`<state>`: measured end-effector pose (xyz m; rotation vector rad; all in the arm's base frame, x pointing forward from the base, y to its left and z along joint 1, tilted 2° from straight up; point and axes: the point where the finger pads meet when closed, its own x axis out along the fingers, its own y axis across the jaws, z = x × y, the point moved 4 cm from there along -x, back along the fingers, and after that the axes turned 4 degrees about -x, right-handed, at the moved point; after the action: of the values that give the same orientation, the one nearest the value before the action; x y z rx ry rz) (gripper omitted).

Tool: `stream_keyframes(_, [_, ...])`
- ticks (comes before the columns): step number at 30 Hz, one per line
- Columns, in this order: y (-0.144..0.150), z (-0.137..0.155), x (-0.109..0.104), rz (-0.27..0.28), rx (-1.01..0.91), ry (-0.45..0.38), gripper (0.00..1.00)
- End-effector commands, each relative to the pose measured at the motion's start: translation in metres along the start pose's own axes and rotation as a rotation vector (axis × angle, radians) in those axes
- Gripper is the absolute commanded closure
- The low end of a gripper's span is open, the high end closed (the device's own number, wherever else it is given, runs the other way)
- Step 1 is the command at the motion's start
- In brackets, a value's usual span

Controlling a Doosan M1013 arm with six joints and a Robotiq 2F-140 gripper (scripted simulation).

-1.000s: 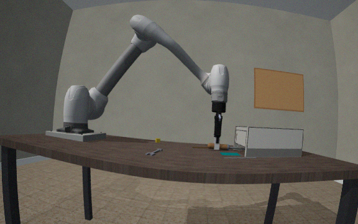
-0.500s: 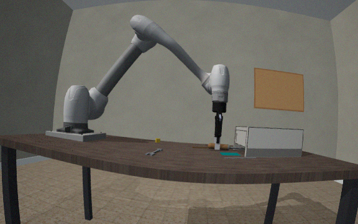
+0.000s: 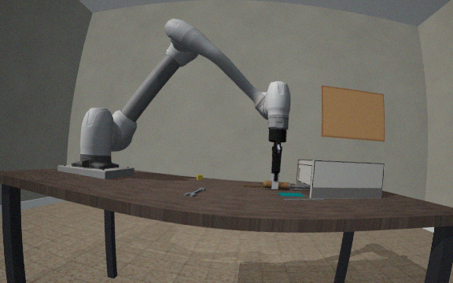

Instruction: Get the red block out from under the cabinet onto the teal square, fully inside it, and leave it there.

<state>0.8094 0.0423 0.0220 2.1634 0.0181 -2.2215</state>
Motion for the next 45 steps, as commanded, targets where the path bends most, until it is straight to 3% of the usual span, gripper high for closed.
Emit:
stream_keyframes(1, [0.000, 0.001, 0.001, -0.006, 0.003, -0.007, 1.00])
stream_keyframes(27, [0.002, 0.001, 0.001, -0.006, 0.003, -0.007, 1.00])
stream_keyframes(45, [0.038, 0.003, 0.002, -0.006, 0.003, -0.007, 1.00])
